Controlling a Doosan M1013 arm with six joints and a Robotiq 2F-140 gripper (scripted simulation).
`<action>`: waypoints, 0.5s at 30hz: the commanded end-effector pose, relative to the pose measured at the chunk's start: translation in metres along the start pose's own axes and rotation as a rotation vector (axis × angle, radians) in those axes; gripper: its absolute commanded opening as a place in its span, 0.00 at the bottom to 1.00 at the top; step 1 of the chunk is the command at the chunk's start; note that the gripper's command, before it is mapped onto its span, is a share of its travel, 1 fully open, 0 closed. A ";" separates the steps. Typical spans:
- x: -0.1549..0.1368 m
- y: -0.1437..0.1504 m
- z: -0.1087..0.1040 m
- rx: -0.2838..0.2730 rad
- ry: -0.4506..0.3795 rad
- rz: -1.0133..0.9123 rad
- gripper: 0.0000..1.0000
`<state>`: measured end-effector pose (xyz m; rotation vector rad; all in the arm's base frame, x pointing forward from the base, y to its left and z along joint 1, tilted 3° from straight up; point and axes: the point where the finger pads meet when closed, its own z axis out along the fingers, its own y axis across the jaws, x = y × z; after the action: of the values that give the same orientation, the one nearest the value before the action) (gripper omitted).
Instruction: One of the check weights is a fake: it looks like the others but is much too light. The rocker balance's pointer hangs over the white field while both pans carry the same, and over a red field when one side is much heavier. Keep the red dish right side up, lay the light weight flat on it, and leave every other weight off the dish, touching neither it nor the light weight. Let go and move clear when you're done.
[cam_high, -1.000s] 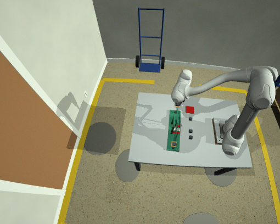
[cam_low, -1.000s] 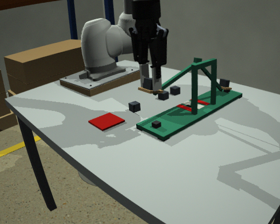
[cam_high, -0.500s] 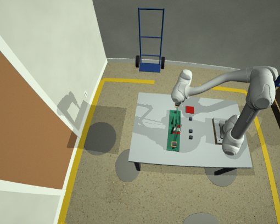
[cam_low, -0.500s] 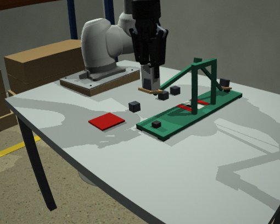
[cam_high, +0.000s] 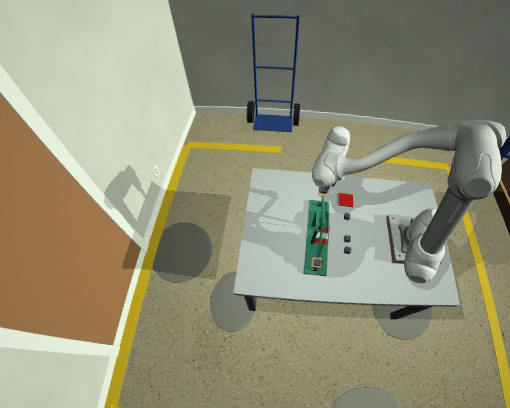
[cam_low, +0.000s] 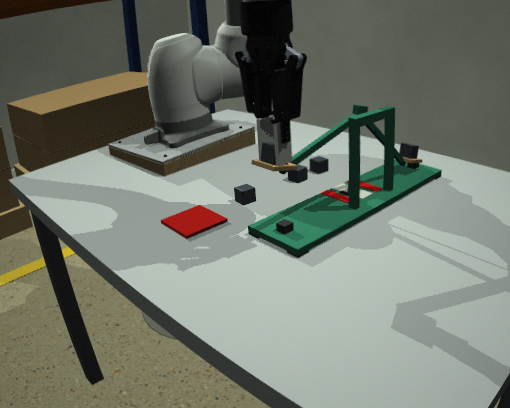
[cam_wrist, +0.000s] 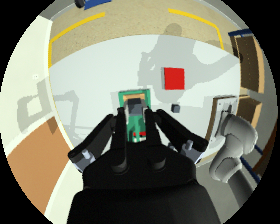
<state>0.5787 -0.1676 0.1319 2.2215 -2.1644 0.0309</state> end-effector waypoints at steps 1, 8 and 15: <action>0.000 0.000 0.000 0.000 0.000 0.000 0.24; 0.000 0.000 0.000 0.000 0.000 0.000 0.24; 0.000 0.000 -0.005 0.000 0.000 0.000 0.24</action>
<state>0.5787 -0.1675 0.1341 2.2215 -2.1644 0.0309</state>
